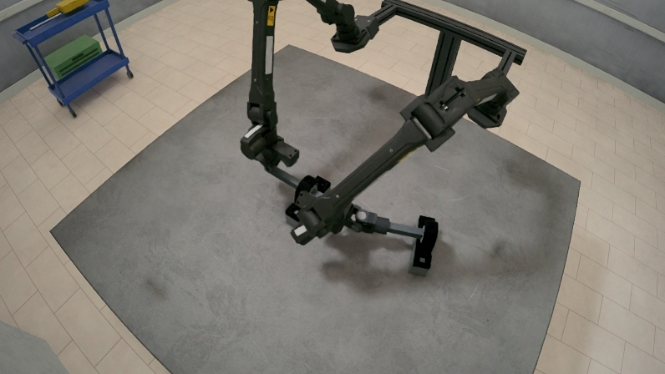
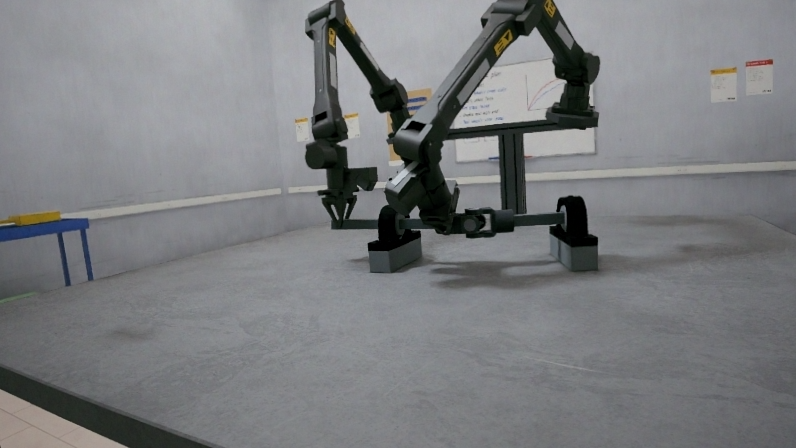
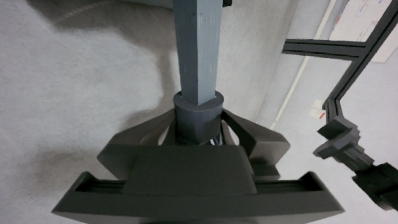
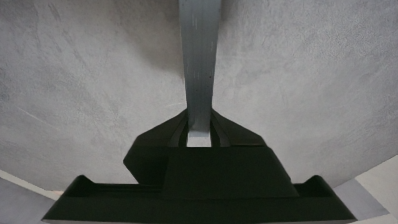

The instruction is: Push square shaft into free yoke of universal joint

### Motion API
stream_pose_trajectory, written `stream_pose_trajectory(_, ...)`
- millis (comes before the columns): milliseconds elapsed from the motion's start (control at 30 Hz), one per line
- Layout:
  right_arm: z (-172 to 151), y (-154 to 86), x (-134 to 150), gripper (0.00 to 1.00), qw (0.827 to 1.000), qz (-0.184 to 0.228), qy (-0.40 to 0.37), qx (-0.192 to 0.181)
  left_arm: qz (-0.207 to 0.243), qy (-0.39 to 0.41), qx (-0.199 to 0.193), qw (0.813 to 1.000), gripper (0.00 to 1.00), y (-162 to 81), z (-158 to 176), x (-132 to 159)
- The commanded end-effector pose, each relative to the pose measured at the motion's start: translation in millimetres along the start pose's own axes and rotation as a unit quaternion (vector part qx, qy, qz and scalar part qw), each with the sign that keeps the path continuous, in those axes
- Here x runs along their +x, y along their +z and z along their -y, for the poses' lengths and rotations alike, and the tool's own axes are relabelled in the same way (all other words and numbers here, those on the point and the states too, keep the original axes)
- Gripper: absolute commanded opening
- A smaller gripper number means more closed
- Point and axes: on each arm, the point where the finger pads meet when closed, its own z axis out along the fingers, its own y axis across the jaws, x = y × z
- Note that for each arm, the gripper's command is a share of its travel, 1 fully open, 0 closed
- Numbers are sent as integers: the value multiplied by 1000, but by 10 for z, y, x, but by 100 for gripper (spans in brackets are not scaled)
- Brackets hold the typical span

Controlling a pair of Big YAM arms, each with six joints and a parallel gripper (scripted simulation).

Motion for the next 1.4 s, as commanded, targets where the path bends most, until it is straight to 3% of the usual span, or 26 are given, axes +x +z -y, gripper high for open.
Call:
stream_pose_trajectory(0, -28, 40, -353, 18, 1000, 10, -9, -9, 7, -5, -4, 1000, 47, -93, 4, -25)
stream_pose_trajectory(1367, -34, 33, -653, 18, 1000, 9, -9, -9, 7, -5, -4, 1000, 47, -93, 4, -25)
